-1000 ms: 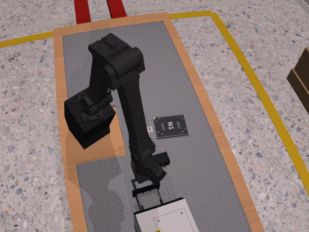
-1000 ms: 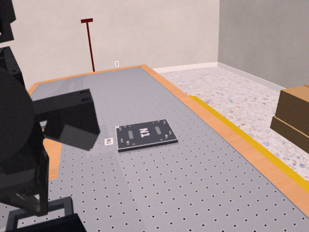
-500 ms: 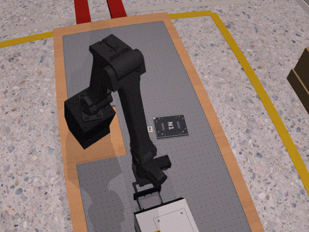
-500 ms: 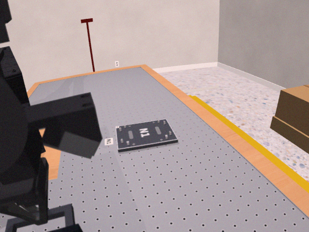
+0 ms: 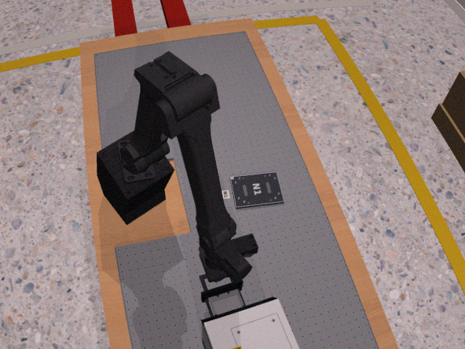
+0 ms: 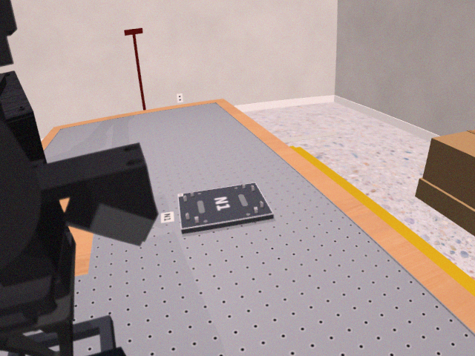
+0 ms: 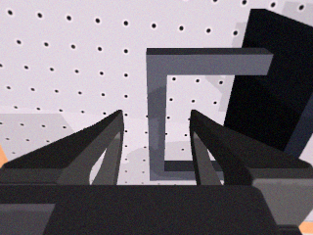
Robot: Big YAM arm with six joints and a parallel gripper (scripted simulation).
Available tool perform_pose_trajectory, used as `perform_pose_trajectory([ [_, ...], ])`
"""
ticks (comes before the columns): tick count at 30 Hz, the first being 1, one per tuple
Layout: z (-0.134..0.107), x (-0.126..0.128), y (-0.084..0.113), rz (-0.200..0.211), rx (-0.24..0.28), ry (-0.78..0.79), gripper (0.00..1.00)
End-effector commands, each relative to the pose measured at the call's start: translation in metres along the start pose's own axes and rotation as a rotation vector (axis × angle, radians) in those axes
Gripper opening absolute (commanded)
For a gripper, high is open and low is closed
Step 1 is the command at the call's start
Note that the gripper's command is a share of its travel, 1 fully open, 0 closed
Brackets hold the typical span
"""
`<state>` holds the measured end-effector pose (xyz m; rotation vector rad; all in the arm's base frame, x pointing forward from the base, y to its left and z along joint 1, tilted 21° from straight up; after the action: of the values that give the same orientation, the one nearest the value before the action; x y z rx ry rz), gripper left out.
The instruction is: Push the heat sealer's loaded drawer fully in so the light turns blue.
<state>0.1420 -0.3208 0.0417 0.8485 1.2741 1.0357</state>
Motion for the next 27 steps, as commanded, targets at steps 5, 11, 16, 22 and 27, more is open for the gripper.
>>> perform_pose_trajectory([
  [5,0.001,-0.006,0.001,-0.010,-0.004,0.000,0.45],
  [11,0.001,-0.006,0.001,-0.010,-0.004,0.000,0.45],
  [16,0.000,-0.014,0.010,-0.026,-0.007,0.000,0.45],
  [22,-0.002,-0.006,0.015,-0.010,-0.001,-0.001,0.45],
  [27,-0.003,-0.002,0.022,-0.004,0.001,-0.001,0.45],
])
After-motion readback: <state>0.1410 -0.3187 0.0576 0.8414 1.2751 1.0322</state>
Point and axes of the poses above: the point where the finger pads meet when closed, its own y axis back along the fingers, its own x axis across the jaws, z = x × y, the point moved 8 cm from there along y, back along the fingers
